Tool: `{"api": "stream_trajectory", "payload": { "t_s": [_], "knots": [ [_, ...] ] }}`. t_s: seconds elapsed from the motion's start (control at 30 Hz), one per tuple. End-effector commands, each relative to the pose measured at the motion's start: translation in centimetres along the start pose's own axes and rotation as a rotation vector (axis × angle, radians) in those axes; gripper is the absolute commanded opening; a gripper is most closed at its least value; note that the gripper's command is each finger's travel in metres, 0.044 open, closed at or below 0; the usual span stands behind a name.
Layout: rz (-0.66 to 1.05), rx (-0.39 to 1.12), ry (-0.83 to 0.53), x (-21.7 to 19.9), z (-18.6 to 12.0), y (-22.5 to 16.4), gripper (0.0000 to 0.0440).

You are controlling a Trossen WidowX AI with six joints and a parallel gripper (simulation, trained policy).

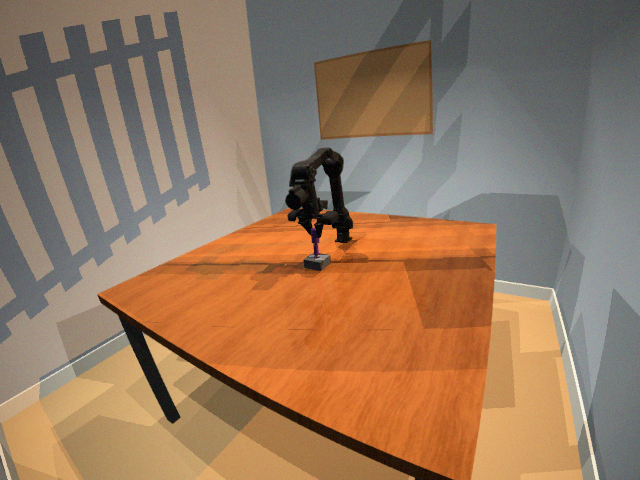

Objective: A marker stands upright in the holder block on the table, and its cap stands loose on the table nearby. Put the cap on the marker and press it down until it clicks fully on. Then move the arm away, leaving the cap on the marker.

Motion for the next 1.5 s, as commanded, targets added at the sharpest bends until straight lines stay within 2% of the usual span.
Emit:
{"api": "stream_trajectory", "payload": {
  "t_s": [0.0, 0.63, 0.9, 0.93, 1.47],
  "knots": [
    [-0.01, -0.011, 0.003, 0.1, 1.0, 0.0, 0.0],
    [-0.088, -0.046, -0.018, 0.1, 5.7, -0.1, 0.0002],
    [-0.093, -0.033, -0.015, 0.0, 6.5, -0.3, 0.001],
    [-0.093, -0.034, -0.015, 0.0, 6.6, -0.3, 0.0036],
    [-0.09, -0.003, 0.0, 0.3, 7.5, -0.4, 0.0063]
  ]
}}
Point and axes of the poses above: the point midway between the two fingers, 35 mm back from their tips, its own z axis out along the fingers, its own x axis across the jaws, y = z × x, the point moved 4 cm from there along -z, back along the fingers, and after that the axes turned 7 degrees about z, right-handed, at the moved point
